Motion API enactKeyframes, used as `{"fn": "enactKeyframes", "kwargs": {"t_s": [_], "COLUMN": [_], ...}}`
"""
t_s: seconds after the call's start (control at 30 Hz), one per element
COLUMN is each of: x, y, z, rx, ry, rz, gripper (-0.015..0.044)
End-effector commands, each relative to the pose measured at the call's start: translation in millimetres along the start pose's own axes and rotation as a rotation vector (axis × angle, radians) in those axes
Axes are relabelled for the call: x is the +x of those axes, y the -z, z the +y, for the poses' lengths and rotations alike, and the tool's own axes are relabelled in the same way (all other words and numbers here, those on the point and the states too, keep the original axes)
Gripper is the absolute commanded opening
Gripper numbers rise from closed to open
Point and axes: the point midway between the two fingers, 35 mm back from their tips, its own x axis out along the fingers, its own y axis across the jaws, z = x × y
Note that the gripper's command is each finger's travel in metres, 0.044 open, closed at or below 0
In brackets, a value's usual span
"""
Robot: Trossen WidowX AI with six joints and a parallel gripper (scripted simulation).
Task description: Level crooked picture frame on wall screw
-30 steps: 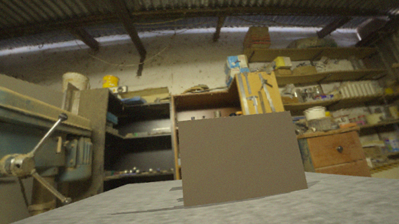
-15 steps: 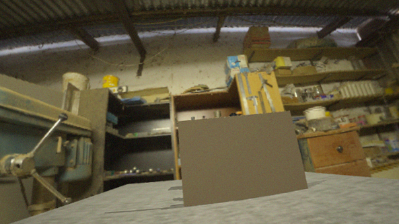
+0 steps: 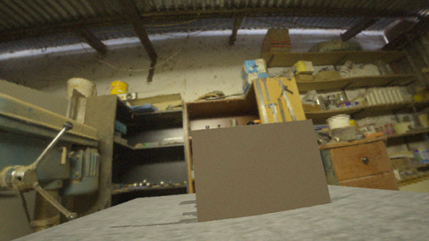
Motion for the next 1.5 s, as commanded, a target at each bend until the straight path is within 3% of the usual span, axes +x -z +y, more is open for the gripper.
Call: {"fn": "enactKeyframes", "kwargs": {"t_s": [0.0,0.27,0.5,0.77,1.47], "x": [0.3,0.5,0.5,0.5,0.4], "y": [1.0,1.5,1.5,1.5,0.7], "z": [0.4,0.6,0.6,0.6,4.5], "rx": [0.006,0.006,0.006,0.006,0.006], "ry": [-0.001,-0.001,-0.001,-0.001,-0.001], "rz": [0.005,0.005,0.005,0.005,0.005], "gripper": [0.0260,0.0260,0.0076,0.0000,0.0000]}}
